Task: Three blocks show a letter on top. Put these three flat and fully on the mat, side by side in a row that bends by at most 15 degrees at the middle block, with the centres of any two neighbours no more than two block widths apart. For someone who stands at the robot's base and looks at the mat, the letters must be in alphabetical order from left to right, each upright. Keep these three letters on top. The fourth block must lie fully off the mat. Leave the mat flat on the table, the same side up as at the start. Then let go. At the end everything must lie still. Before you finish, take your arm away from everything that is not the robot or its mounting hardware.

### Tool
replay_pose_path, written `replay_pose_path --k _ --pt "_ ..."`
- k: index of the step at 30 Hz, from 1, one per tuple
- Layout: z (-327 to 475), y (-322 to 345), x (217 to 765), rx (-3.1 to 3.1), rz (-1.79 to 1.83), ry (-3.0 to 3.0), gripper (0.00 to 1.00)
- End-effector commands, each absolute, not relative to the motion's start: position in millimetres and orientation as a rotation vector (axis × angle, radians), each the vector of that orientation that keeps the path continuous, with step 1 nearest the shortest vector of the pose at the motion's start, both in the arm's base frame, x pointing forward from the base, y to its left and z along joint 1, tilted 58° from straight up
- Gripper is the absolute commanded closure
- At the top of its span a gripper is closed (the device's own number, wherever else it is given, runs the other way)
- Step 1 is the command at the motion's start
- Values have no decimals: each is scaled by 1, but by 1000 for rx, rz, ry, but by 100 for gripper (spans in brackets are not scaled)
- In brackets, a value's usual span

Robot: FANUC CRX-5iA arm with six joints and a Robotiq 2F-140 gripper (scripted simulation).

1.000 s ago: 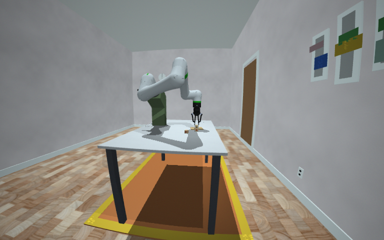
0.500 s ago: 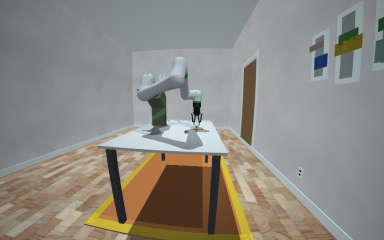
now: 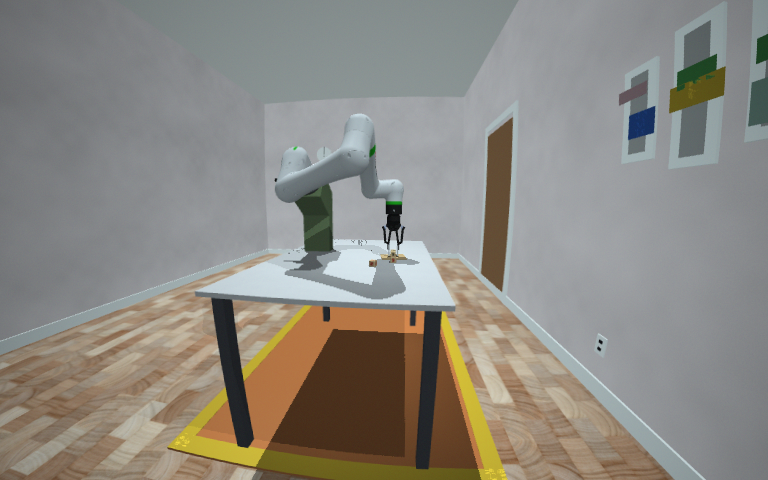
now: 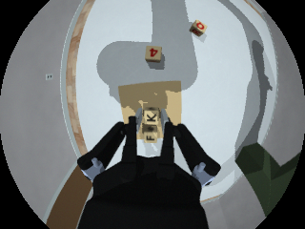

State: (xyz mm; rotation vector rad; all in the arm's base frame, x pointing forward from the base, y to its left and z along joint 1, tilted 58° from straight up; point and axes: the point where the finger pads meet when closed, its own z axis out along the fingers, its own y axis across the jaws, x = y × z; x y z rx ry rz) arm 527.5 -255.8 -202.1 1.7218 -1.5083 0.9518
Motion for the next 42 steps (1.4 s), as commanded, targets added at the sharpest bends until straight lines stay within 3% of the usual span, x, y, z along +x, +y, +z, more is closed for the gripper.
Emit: replay_pose_path --k 1,25,26,42 --pt "-198 -249 527 1722 952 -1508 72" --pt "-157 -182 519 1722 952 -1508 72" --pt "-157 -182 519 1722 952 -1508 0" --pt "-157 -182 519 1722 952 -1508 0"
